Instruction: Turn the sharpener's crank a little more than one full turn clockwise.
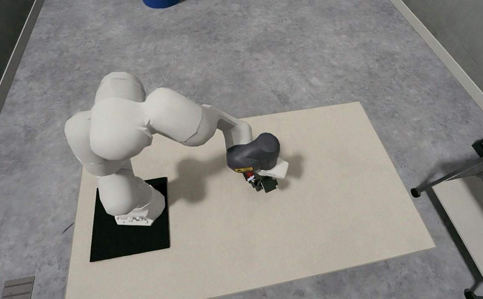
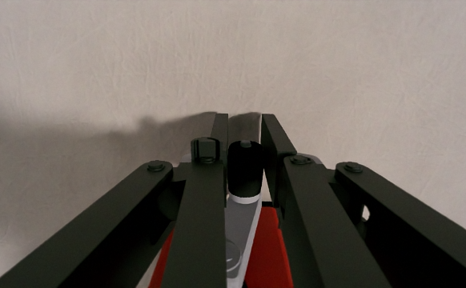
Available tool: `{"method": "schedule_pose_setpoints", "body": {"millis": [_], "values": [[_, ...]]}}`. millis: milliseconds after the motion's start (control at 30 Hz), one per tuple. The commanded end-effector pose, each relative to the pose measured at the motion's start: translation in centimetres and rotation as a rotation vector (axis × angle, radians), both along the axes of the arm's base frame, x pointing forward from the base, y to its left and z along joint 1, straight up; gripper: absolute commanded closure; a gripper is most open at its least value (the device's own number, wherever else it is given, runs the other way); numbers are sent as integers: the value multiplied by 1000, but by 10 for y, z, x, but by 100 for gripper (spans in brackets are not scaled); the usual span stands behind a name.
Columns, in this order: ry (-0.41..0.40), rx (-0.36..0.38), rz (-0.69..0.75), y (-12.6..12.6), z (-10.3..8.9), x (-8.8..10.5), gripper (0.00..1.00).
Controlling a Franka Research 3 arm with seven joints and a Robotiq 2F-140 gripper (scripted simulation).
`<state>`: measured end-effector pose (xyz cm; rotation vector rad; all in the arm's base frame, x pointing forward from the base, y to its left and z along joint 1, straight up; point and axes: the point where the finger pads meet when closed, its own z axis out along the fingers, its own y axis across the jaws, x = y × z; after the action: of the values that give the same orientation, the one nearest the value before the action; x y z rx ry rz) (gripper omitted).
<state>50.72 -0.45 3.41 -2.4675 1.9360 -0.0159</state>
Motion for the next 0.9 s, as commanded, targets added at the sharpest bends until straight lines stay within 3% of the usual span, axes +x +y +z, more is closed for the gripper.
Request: {"method": "schedule_pose_setpoints", "body": {"millis": [0,867], "values": [[8,0,9,-2,2,-8,90],[8,0,9,-7,22,-30,90]]}}
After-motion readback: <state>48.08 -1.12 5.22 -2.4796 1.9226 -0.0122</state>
